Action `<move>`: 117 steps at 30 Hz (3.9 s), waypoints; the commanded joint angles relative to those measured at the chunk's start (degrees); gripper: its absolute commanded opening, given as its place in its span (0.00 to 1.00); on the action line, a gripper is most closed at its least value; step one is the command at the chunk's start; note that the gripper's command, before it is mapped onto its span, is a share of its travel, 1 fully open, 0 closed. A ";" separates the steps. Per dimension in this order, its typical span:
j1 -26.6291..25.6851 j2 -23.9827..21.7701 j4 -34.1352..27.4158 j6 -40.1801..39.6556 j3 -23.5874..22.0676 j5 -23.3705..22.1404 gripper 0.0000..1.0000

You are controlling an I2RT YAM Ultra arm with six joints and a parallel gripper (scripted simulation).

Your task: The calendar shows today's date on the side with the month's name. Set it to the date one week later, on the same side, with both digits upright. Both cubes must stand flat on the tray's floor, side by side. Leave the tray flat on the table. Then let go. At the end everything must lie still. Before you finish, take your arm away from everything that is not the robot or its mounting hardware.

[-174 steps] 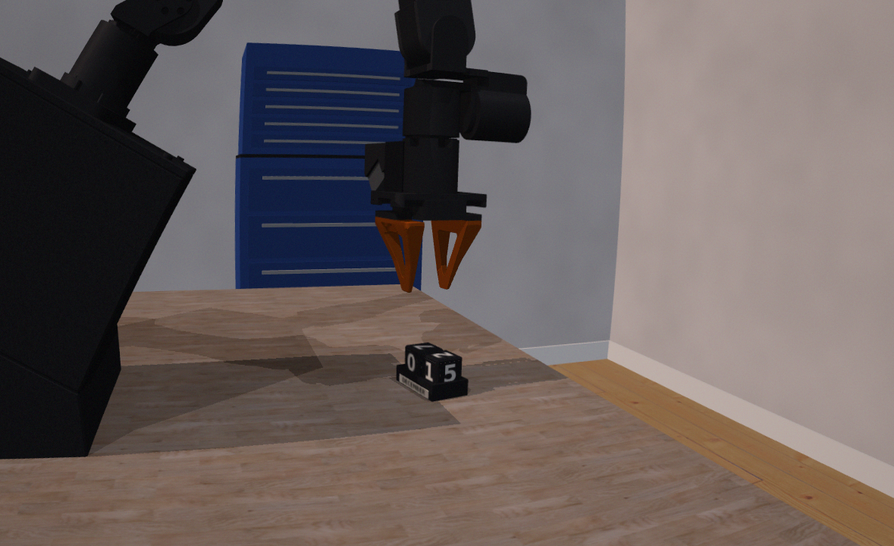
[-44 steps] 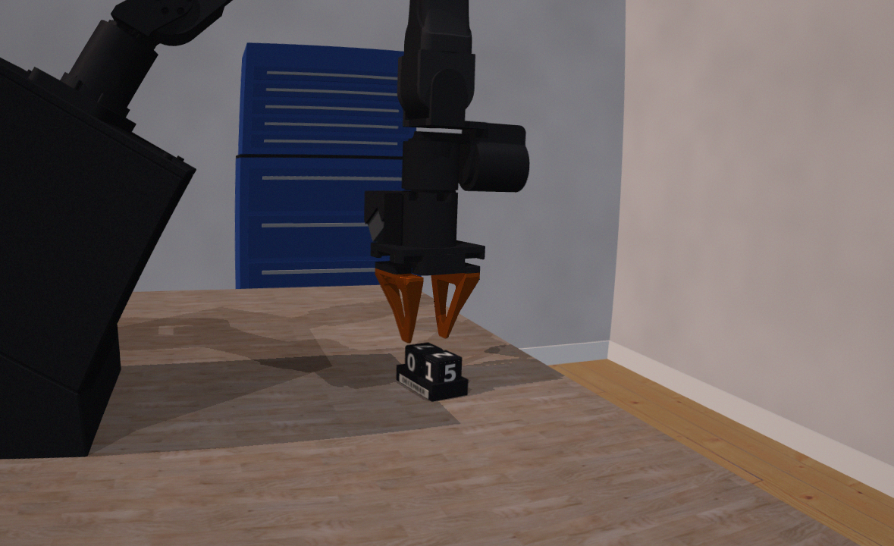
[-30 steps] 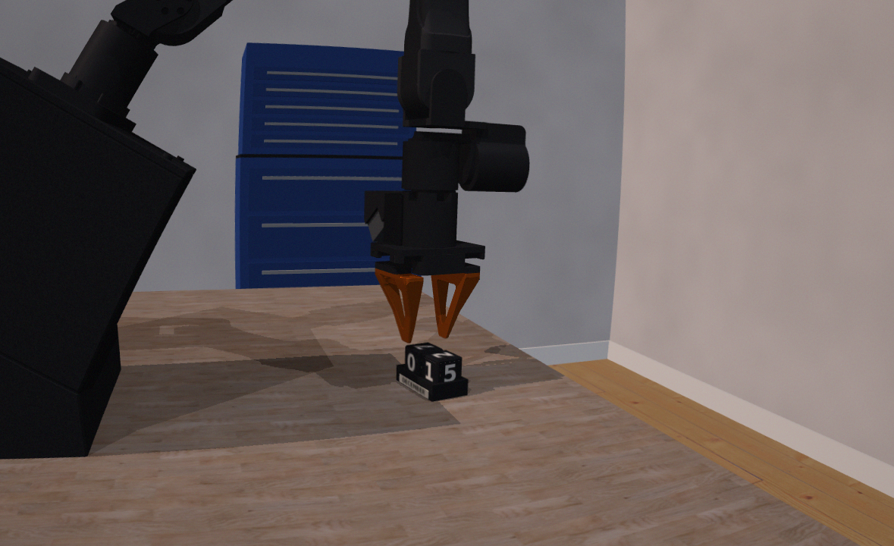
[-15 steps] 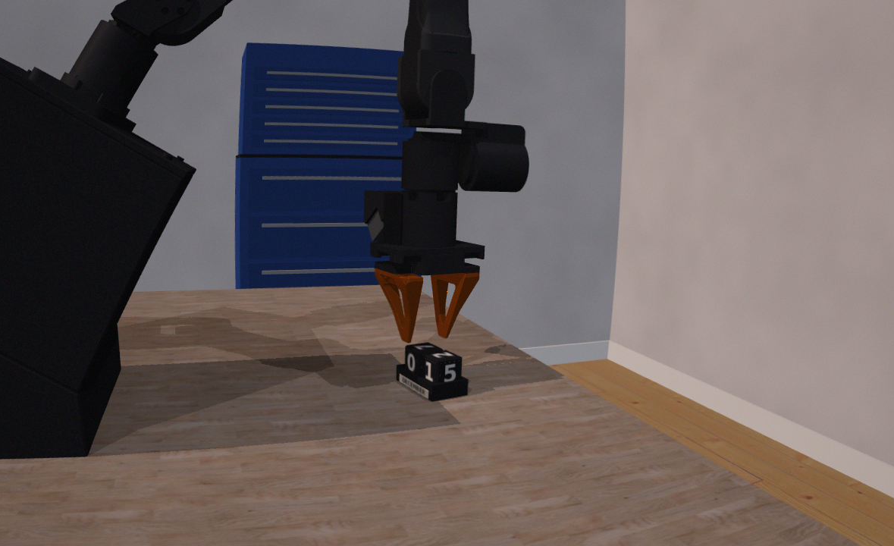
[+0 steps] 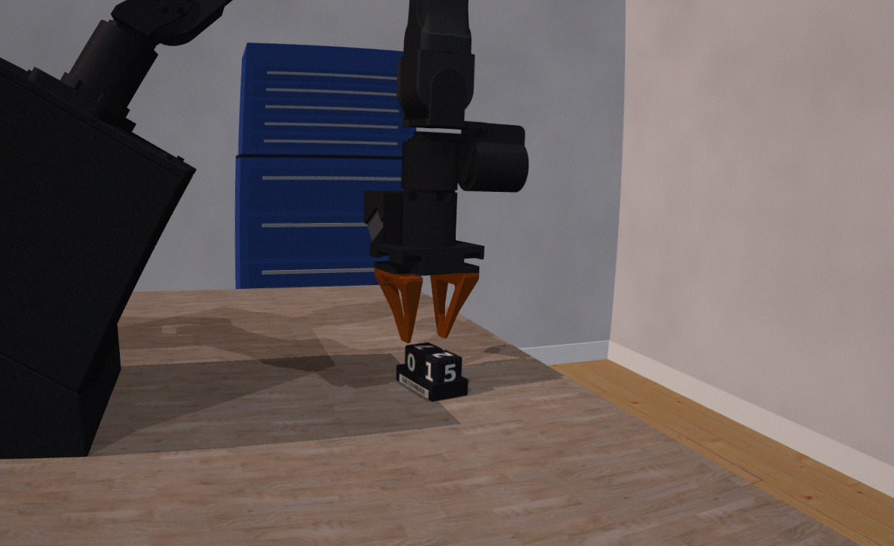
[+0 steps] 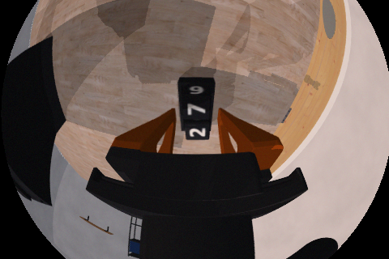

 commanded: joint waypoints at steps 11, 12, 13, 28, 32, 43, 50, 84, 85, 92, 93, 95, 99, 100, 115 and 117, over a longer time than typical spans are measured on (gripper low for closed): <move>0.05 -0.36 0.07 0.03 0.02 -0.04 0.45; 0.05 -0.36 0.07 0.03 0.02 -0.04 0.45; 0.05 -0.36 0.07 0.03 0.02 -0.04 0.45; 0.05 -0.12 0.24 0.02 0.09 -0.04 0.45; 0.04 0.45 0.65 0.01 0.25 -0.04 0.45; -0.04 4.17 3.21 -0.05 1.41 -0.08 0.45; -0.07 5.71 4.19 -0.08 1.96 -0.10 0.45; -0.08 6.28 4.56 -0.09 2.17 -0.10 0.45; -0.08 6.28 4.56 -0.09 2.17 -0.10 0.45; -0.08 6.28 4.56 -0.09 2.17 -0.10 0.26; -0.08 6.28 4.56 -0.09 2.17 -0.10 0.26; -0.08 6.28 4.56 -0.09 2.17 -0.10 0.26; -0.08 6.28 4.56 -0.09 2.17 -0.10 0.26; -0.08 6.28 4.56 -0.09 2.17 -0.10 0.26; -0.08 6.28 4.56 -0.09 2.17 -0.10 0.26; -0.08 6.28 4.56 -0.09 2.17 -0.10 0.26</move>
